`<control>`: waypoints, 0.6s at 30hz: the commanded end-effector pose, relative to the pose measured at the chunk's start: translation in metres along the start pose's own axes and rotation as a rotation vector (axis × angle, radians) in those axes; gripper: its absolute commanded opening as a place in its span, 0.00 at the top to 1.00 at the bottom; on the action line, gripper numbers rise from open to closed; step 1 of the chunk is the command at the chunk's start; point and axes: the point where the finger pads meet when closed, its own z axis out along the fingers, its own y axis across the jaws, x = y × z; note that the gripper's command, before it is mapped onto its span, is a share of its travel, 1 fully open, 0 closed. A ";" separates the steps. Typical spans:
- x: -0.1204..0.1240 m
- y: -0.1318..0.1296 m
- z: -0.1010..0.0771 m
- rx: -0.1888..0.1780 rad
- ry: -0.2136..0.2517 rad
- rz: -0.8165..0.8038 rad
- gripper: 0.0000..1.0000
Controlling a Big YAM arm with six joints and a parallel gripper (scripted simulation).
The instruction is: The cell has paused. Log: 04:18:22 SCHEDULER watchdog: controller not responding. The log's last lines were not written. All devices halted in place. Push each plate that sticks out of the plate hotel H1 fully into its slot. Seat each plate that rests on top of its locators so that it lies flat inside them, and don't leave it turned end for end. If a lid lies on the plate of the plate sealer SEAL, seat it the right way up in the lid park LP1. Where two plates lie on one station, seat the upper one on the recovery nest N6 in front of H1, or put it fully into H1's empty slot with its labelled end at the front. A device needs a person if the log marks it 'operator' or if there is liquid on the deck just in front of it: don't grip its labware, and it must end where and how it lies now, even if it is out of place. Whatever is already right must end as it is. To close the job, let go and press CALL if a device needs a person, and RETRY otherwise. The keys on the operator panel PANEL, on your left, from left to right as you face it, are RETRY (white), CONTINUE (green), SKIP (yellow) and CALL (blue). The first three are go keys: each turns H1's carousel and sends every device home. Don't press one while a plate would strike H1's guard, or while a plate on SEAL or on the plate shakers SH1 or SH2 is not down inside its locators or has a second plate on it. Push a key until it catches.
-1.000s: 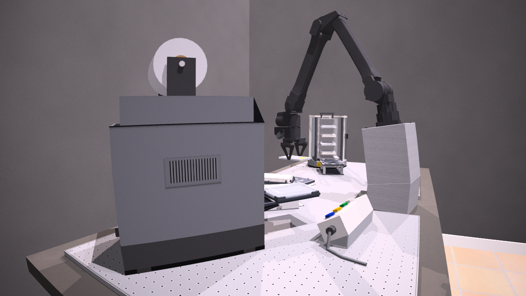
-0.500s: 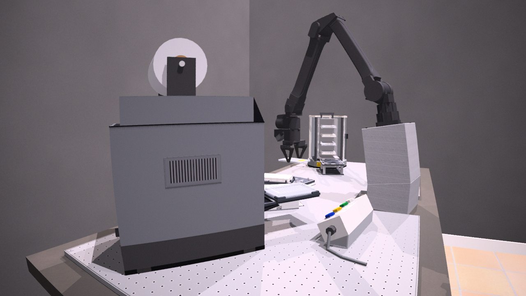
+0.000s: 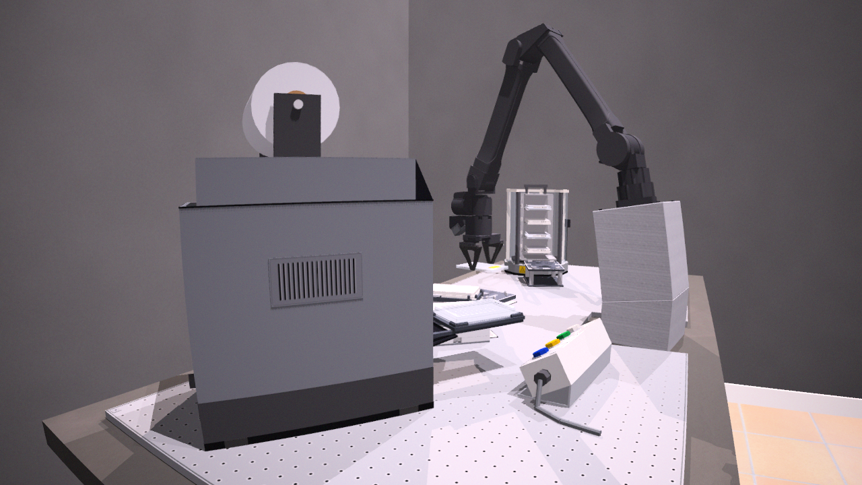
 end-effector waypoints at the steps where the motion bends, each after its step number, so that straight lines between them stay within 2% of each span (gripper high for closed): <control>1: -0.020 0.005 0.003 -0.002 -0.033 -0.001 0.16; 3: -0.020 0.005 0.003 -0.002 -0.033 -0.001 0.16; 4: -0.028 0.004 -0.012 0.000 -0.059 -0.001 0.16; 7: -0.019 0.005 0.007 -0.002 -0.033 -0.001 0.16; 11: -0.014 0.005 0.012 -0.002 -0.024 -0.001 0.16; 14: -0.027 0.005 0.003 0.000 -0.058 -0.001 0.16; 16: -0.020 0.005 0.015 -0.001 -0.036 -0.001 0.16; 18: -0.019 0.005 0.019 -0.002 -0.032 -0.001 0.16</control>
